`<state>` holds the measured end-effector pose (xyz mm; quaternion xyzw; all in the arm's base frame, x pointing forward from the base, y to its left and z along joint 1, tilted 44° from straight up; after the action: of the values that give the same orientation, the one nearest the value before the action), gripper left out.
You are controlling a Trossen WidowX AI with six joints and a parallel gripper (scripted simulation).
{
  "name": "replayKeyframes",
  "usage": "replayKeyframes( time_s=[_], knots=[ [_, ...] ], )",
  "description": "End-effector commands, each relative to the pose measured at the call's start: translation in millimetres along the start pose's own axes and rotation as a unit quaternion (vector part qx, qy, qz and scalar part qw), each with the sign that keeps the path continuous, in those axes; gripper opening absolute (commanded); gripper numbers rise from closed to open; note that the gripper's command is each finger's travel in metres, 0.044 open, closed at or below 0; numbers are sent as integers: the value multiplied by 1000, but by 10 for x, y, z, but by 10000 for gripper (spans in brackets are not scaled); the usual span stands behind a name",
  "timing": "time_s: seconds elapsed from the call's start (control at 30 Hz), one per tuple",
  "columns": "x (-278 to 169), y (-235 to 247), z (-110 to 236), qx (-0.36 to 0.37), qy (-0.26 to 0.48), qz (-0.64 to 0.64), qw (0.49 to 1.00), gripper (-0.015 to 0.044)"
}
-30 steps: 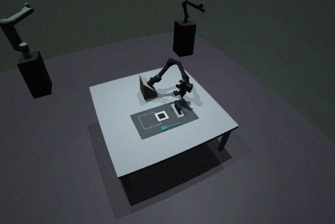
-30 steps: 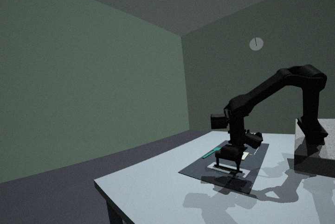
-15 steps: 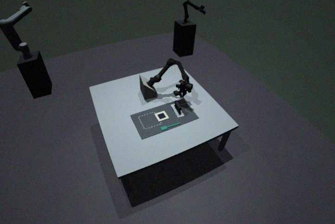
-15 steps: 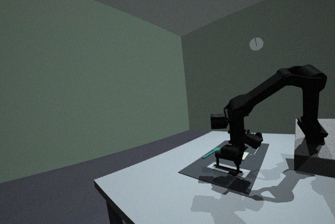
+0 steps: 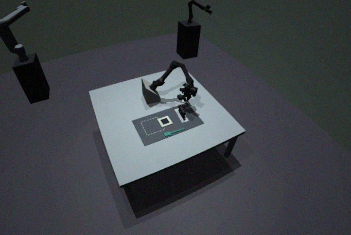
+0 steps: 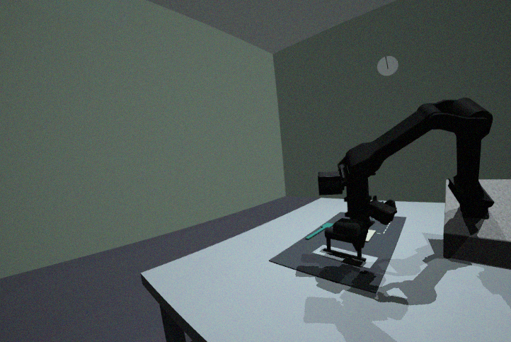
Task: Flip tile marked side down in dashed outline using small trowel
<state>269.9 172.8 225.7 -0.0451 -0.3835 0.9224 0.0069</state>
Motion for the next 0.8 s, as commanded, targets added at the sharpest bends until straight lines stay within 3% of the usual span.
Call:
replayKeyframes(
  time_s=[0.0, 0.03, 0.17, 0.7, 0.77],
  knots=[
    [0, 0, 0, 0, 0, 0, 1000, 100],
    [0, 0, 0, 0, 0, 0, 1000, 100],
    [0, 0, 0, 0, 0, 0, 1000, 0],
    [0, 0, 0, 0, 0, 0, 1000, 0],
    [0, 0, 0, 0, 0, 0, 1000, 53]
  ],
)
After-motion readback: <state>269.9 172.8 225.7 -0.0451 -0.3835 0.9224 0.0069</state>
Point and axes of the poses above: the point midway between the two fingers, 35 mm back from their tips, its own z axis back along the fingers, its own y axis across the jaws, x = y × z, the point moved 4 cm from there along z, back along the fingers, and after that the axes turned 3 degrees about z, right-handed, at the moved point
